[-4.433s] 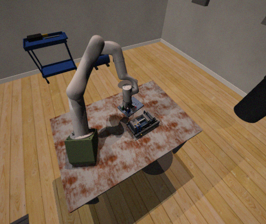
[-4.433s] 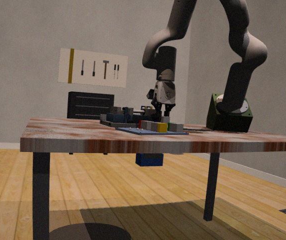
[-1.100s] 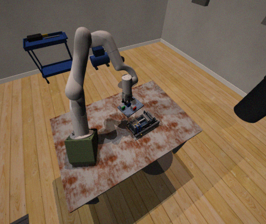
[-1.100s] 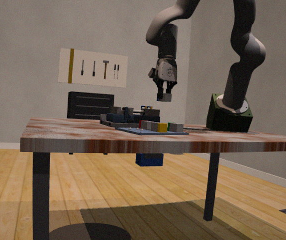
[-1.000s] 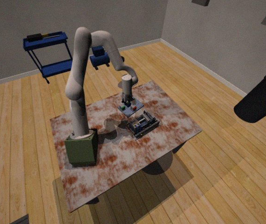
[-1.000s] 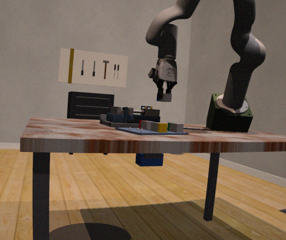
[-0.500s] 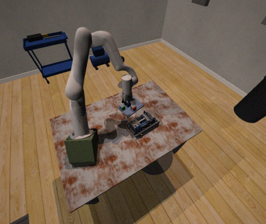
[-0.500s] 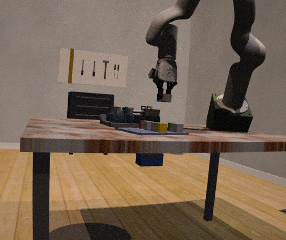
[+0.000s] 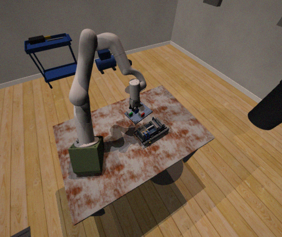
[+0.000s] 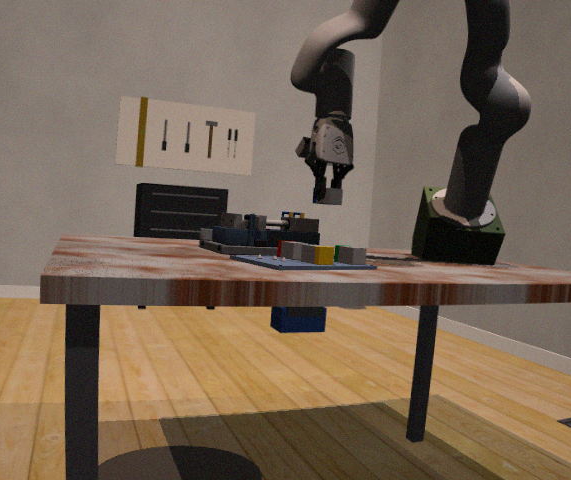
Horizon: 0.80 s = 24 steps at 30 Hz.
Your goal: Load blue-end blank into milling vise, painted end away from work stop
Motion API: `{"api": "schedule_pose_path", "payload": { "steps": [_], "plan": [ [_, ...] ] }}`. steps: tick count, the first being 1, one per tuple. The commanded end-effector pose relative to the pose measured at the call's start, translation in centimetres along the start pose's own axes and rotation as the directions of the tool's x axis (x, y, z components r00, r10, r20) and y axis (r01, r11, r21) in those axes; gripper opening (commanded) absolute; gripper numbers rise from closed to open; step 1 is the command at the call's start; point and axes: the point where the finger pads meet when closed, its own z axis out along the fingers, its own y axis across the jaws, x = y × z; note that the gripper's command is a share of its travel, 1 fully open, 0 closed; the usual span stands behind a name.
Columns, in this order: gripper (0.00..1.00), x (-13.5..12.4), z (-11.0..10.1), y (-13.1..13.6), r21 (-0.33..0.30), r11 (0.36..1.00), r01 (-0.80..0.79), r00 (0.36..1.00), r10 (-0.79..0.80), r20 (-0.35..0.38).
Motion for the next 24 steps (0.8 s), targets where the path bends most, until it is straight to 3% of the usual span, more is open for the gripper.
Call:
{"api": "schedule_pose_path", "payload": {
  "steps": [1,24],
  "plan": [
    [0.0,0.02,-0.01,-0.07,0.001,1.0,0.0,1.0,0.0,-0.001],
    [0.0,0.02,0.1,-0.07,0.001,0.989,-0.151,0.989,0.151,0.0]
  ]
}}
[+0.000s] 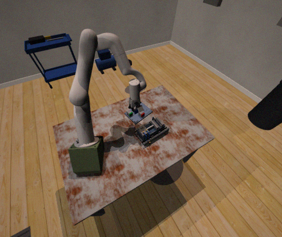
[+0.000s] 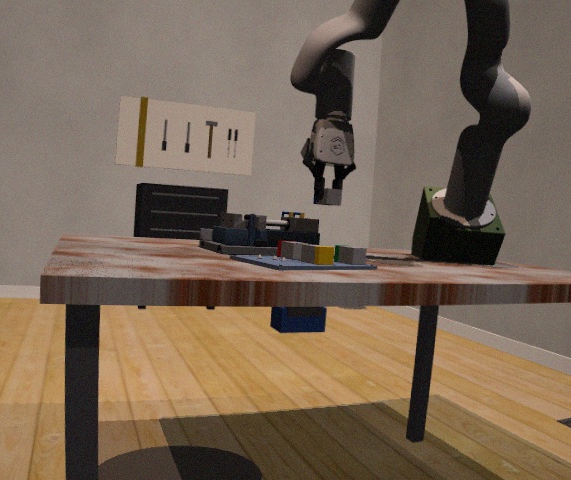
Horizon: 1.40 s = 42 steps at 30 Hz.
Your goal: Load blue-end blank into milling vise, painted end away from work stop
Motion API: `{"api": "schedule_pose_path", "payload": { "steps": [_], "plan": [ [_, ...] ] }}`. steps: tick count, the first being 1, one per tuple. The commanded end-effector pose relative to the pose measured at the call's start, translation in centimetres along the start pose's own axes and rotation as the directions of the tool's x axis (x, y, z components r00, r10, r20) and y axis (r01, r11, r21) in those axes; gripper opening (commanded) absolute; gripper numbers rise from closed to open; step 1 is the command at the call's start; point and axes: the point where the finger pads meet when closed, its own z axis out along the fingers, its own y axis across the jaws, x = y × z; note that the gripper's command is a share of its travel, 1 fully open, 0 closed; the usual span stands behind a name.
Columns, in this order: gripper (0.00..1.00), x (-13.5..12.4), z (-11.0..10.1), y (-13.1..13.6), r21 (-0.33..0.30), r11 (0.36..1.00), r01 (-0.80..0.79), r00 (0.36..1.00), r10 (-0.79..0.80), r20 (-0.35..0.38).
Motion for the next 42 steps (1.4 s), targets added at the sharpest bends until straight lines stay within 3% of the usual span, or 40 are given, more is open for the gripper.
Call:
{"api": "schedule_pose_path", "payload": {
  "steps": [1,10,17,27,34,42],
  "plan": [
    [0.0,0.4,0.0,-0.3,0.001,1.0,0.0,1.0,0.0,0.0],
    [0.0,4.3,0.1,-2.5,0.0,1.0,-0.005,1.0,0.005,-0.001],
    [0.0,4.3,0.1,-2.5,0.0,1.0,-0.005,1.0,0.005,-0.001],
    [0.0,8.5,0.2,-4.9,0.0,1.0,-0.005,1.0,0.005,-0.001],
    [0.0,8.5,0.2,-4.9,0.0,1.0,-0.005,1.0,0.005,-0.001],
    [0.0,11.9,0.3,-6.8,0.0,1.0,-0.005,1.0,0.005,-0.001]
  ]
}}
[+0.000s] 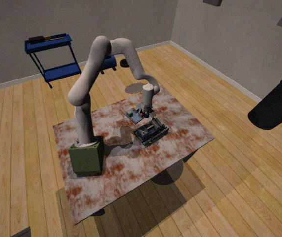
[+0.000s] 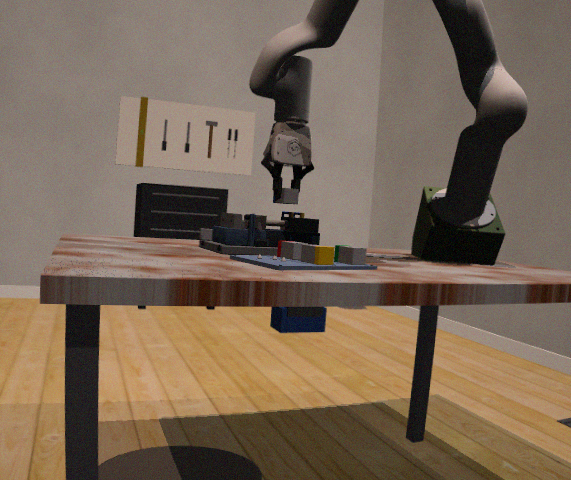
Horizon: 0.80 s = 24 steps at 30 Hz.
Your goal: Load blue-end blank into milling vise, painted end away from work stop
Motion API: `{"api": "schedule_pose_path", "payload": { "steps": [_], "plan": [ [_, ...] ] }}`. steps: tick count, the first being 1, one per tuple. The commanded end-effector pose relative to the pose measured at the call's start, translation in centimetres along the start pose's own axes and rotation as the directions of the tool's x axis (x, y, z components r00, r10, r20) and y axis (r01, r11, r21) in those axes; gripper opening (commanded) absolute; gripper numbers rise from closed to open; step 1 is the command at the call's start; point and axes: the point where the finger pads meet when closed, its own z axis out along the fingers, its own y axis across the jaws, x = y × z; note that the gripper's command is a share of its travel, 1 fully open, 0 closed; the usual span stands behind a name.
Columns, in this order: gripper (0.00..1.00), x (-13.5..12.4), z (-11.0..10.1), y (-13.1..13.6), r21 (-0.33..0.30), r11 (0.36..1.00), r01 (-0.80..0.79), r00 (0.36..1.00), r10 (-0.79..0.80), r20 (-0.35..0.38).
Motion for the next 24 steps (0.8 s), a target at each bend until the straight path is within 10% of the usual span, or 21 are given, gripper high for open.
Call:
{"api": "schedule_pose_path", "payload": {
  "steps": [1,24],
  "plan": [
    [0.0,2.2,0.0,-1.4,0.0,1.0,0.0,1.0,0.0,0.0],
    [0.0,6.7,0.2,-4.0,0.0,1.0,0.0,1.0,0.0,0.0]
  ]
}}
